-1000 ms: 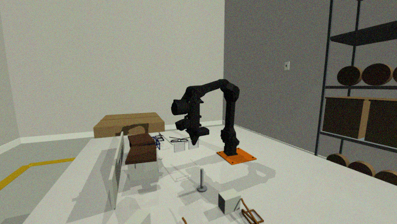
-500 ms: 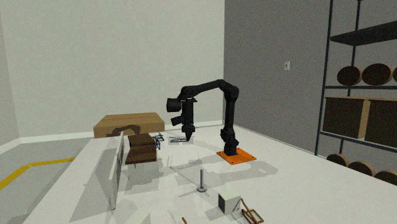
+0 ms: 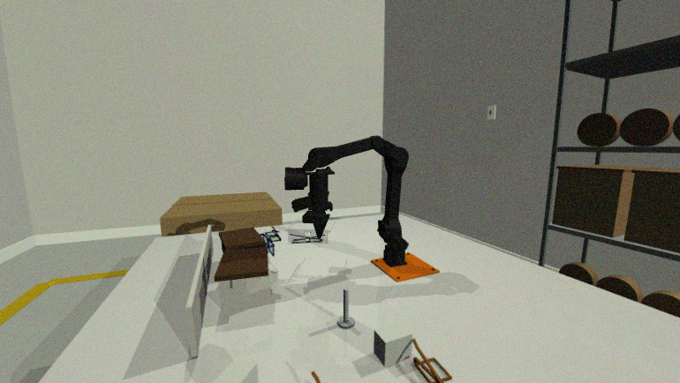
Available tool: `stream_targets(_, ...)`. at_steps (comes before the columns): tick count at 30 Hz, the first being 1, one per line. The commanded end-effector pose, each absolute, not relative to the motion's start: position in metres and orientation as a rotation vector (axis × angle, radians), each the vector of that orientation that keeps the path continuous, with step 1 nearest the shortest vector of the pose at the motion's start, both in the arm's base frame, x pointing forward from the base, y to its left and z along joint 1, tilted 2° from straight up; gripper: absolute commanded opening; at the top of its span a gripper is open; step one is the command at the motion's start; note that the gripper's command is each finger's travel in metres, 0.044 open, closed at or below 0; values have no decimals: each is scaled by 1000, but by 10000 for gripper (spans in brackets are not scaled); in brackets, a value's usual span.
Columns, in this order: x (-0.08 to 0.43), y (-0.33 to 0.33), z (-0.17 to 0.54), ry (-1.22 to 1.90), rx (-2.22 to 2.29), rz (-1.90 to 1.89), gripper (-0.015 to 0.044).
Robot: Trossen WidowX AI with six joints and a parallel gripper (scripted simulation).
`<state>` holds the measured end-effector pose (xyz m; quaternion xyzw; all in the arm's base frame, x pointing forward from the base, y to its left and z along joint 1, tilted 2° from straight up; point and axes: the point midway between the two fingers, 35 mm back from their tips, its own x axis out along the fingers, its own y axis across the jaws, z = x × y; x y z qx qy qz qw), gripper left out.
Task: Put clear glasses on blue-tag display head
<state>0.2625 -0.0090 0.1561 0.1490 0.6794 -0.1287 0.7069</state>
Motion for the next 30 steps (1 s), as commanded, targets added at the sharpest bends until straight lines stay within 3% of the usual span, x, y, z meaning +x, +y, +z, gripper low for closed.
stream_targets(1, 263, -9, 152, 1509, 346, -292, 0)
stream_targets(30, 268, -9, 130, 1509, 346, -292, 0)
